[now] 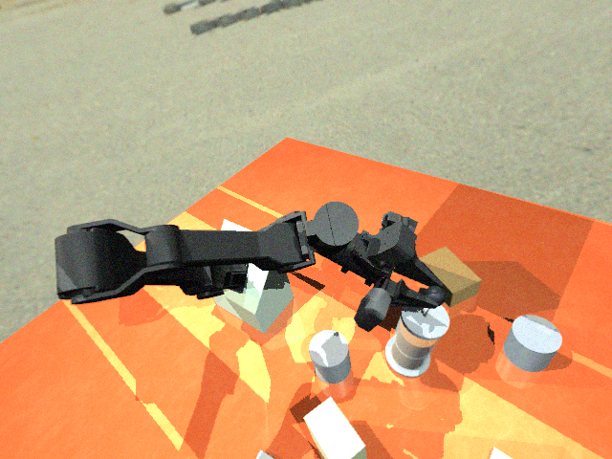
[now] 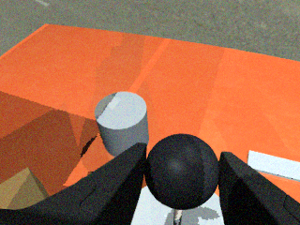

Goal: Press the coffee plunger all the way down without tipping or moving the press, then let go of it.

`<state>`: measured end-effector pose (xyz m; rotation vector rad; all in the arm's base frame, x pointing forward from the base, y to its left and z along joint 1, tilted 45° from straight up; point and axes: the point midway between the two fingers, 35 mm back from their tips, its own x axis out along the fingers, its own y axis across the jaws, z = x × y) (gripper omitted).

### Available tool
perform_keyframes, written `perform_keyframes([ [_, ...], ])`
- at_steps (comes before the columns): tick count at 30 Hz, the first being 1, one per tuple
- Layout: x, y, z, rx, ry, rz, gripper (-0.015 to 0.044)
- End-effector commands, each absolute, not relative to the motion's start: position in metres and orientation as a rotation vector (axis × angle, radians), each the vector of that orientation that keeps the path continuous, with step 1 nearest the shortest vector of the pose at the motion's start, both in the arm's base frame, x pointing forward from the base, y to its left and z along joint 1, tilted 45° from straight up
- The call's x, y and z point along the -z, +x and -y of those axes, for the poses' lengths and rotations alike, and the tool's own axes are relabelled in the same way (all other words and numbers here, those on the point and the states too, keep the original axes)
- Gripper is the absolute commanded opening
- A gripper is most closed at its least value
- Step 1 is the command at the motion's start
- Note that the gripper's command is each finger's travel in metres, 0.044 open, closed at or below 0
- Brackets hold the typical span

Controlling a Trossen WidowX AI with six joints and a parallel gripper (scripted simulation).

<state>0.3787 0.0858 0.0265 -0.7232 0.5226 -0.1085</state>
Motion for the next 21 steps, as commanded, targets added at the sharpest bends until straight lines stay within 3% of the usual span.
perform_keyframes([
  [1,-0.0066,0.3729,-0.0654,0.136,-0.762,-0.597,0.0129],
  [21,-0.0062,0.3790,-0.0690,0.136,-0.762,-0.596,0.0129],
])
